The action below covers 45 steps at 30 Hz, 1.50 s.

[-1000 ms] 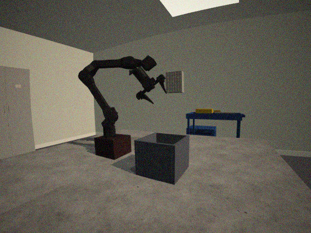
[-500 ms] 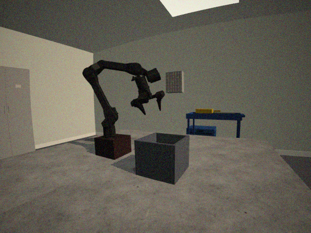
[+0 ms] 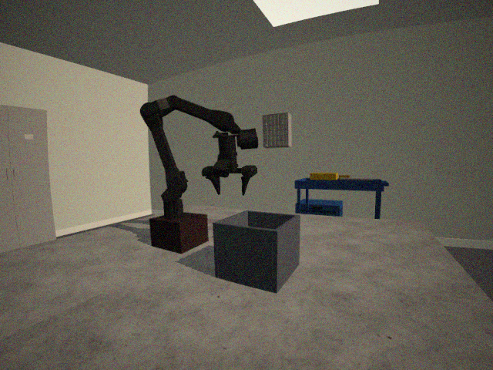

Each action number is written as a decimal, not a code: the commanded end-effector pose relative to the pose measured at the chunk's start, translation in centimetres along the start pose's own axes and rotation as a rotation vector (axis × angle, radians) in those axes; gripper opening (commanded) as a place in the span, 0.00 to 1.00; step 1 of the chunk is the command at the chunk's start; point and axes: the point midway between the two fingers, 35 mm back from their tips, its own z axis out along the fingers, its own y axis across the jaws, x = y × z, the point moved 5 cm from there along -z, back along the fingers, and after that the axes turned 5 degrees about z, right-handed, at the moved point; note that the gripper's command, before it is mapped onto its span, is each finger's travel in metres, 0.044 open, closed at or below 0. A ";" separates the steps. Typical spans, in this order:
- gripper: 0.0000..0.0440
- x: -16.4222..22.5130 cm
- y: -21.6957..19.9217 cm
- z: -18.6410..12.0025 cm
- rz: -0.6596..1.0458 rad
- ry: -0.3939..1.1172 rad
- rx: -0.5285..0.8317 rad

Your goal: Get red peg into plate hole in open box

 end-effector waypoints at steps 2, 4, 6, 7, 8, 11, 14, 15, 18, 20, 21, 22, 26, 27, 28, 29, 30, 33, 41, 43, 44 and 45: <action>1.00 -0.5 -0.4 1.4 0.003 -0.056 0.048; 1.00 -0.6 -0.5 1.9 -0.001 -0.079 0.062; 1.00 -0.7 -0.5 2.4 -0.007 -0.101 0.073; 1.00 -0.8 -0.5 2.7 -0.010 -0.111 0.078; 1.00 -0.8 -0.5 2.9 -0.013 -0.122 0.083; 1.00 -1.0 -0.6 3.7 -0.024 -0.151 0.095; 1.00 -1.1 -0.5 4.4 -0.035 -0.178 0.104; 1.00 -1.2 -0.5 4.7 -0.039 -0.186 0.107; 1.00 -1.4 -0.5 5.6 -0.047 -0.211 0.114; 0.99 -1.5 -0.4 6.3 -0.052 -0.225 0.116; 0.99 -1.6 -0.4 6.6 -0.054 -0.231 0.117; 0.98 -1.7 -0.4 6.9 -0.056 -0.237 0.117; 0.97 -1.9 -0.3 8.1 -0.062 -0.255 0.114; 0.97 -2.0 -0.3 8.4 -0.063 -0.260 0.113; 0.97 -2.0 -0.3 8.7 -0.063 -0.264 0.111; 0.96 -2.1 -0.3 9.0 -0.063 -0.268 0.110; 0.96 -2.2 -0.3 9.3 -0.063 -0.272 0.109; 0.95 -2.4 -0.3 10.2 -0.058 -0.283 0.104; 0.76 -2.6 -0.2 12.4 -0.048 -0.291 0.091; 0.65 -2.5 0.0 12.9 -0.049 -0.288 0.088; 0.60 -2.4 0.1 13.1 -0.050 -0.286 0.086; 0.54 -2.4 0.2 13.3 -0.053 -0.284 0.083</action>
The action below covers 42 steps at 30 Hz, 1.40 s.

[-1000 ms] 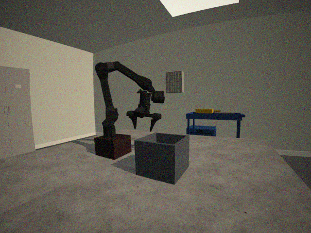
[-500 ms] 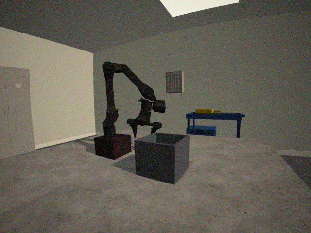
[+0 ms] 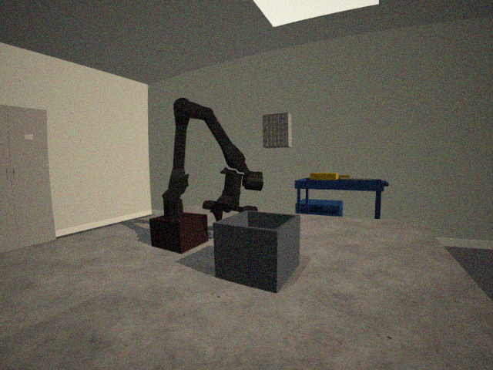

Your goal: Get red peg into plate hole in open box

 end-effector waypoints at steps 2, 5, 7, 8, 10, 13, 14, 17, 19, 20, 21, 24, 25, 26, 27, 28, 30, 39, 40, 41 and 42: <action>0.43 0.3 0.3 0.9 -0.005 -0.001 -0.003; 0.25 0.7 0.6 1.2 -0.018 0.007 -0.012; 0.14 1.0 0.9 1.4 -0.027 0.012 -0.019; 0.09 1.1 1.0 1.5 -0.031 0.015 -0.022; 0.02 1.3 1.3 1.4 -0.035 0.022 -0.033; 0.01 1.6 1.6 0.9 -0.031 0.035 -0.049; 0.01 1.7 1.8 0.7 -0.029 0.039 -0.055; 0.00 1.9 2.1 0.2 -0.023 0.053 -0.070; 0.00 2.1 2.4 -0.2 -0.019 0.061 -0.081; 0.00 2.2 2.5 -0.4 -0.017 0.066 -0.087; 0.00 2.2 2.6 -0.6 -0.016 0.071 -0.093; 0.00 2.4 3.0 -1.3 -0.012 0.085 -0.113; 0.00 2.5 3.2 -1.5 -0.011 0.090 -0.120; 0.00 2.6 3.3 -1.8 -0.010 0.095 -0.127; 0.00 2.6 3.5 -2.0 -0.009 0.100 -0.134; 0.00 2.7 3.6 -2.3 -0.008 0.105 -0.142; 0.00 2.8 3.9 -2.9 -0.008 0.116 -0.158; 0.00 3.0 5.5 -6.1 -0.016 0.157 -0.243; 0.00 3.0 5.7 -6.5 -0.017 0.161 -0.253; 0.00 3.0 5.9 -6.9 -0.018 0.163 -0.264; 0.00 2.9 6.1 -7.3 -0.020 0.165 -0.275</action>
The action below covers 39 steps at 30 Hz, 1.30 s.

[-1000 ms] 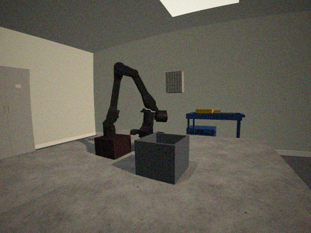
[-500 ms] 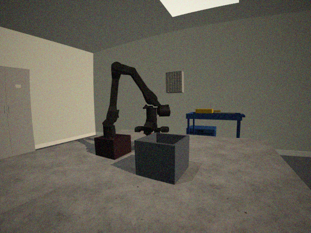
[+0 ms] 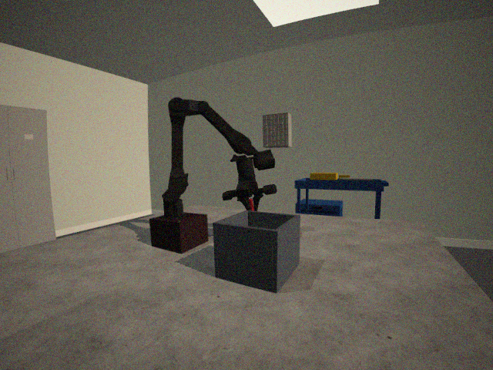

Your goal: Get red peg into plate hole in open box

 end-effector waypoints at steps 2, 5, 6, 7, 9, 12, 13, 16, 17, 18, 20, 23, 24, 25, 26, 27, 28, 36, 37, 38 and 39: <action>0.00 0.1 1.4 -1.6 -0.009 0.011 -0.053; 0.00 -0.1 2.2 -2.6 -0.015 0.013 -0.084; 0.00 -0.2 2.5 -2.9 -0.017 0.013 -0.095; 0.00 -0.3 2.8 -3.2 -0.018 0.012 -0.105; 0.00 -0.6 3.4 -3.9 -0.019 0.008 -0.123; 0.00 -1.2 4.2 -4.9 -0.022 0.003 -0.144; 0.00 -1.4 4.4 -5.2 -0.023 0.000 -0.150; 0.00 -2.0 5.1 -6.1 -0.026 -0.012 -0.165; 0.00 -2.3 5.3 -6.4 -0.026 -0.016 -0.170; 0.00 -2.5 5.5 -6.7 -0.026 -0.021 -0.174; 0.00 -3.1 5.9 -7.2 -0.026 -0.032 -0.182; 0.00 -4.0 6.5 -7.8 -0.022 -0.049 -0.193; 0.00 -4.4 6.7 -7.9 -0.020 -0.055 -0.195; 0.00 -4.7 6.8 -8.1 -0.018 -0.061 -0.198; 0.00 -5.0 7.0 -8.2 -0.016 -0.067 -0.200; 0.00 -5.4 7.1 -8.3 -0.014 -0.073 -0.201; 0.00 -5.7 7.2 -8.5 -0.011 -0.079 -0.202; 0.00 -8.5 8.0 -9.1 0.010 -0.123 -0.194; 0.00 -8.9 8.0 -9.2 0.013 -0.128 -0.192; 0.00 -9.2 8.1 -9.2 0.016 -0.133 -0.189; 0.00 -9.6 8.1 -9.2 0.019 -0.137 -0.185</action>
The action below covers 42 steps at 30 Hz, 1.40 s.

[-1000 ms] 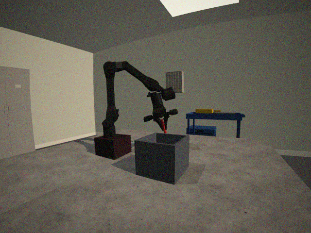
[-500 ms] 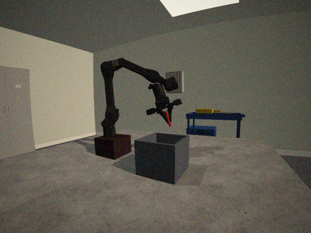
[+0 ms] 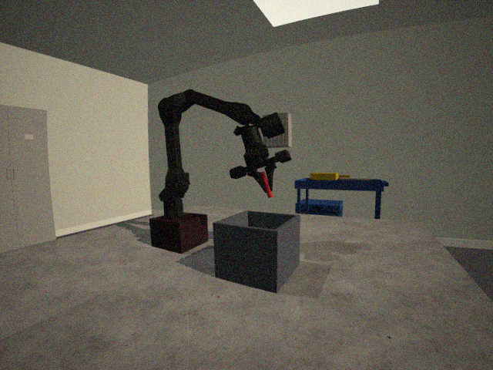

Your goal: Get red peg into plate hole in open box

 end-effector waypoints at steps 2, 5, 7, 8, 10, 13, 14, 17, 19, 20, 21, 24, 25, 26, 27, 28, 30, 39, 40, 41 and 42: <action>0.00 -1.3 0.4 0.0 0.006 -0.021 0.008; 0.00 -2.3 0.5 0.1 0.011 -0.033 0.021; 0.00 -2.9 0.5 0.2 0.015 -0.040 0.031; 0.00 -3.3 0.6 0.2 0.016 -0.043 0.036; 0.00 -3.8 0.6 0.4 0.019 -0.049 0.046; 0.00 -4.7 0.6 0.6 0.021 -0.055 0.061; 0.00 -5.0 0.6 0.6 0.022 -0.057 0.066; 0.00 -5.7 0.7 0.9 0.023 -0.060 0.082; 0.00 -6.2 0.7 1.1 0.024 -0.062 0.092; 0.00 -6.5 0.7 1.2 0.025 -0.062 0.097; 0.00 -6.7 0.7 1.3 0.025 -0.063 0.102; 0.00 -7.4 0.7 1.6 0.025 -0.064 0.117; 0.00 -7.7 0.7 1.7 0.025 -0.064 0.121; 0.00 -7.9 0.7 1.8 0.025 -0.064 0.126; 0.00 -8.1 0.7 1.9 0.025 -0.064 0.131; 0.00 -8.3 0.7 2.0 0.025 -0.064 0.135; 0.00 -8.8 0.7 2.2 0.024 -0.063 0.144; 0.00 -10.5 0.5 3.9 0.022 -0.058 0.183; 0.00 -10.7 0.5 4.2 0.023 -0.056 0.187; 0.00 -10.8 0.4 4.4 0.024 -0.054 0.191; 0.00 -10.9 0.3 4.7 0.025 -0.052 0.195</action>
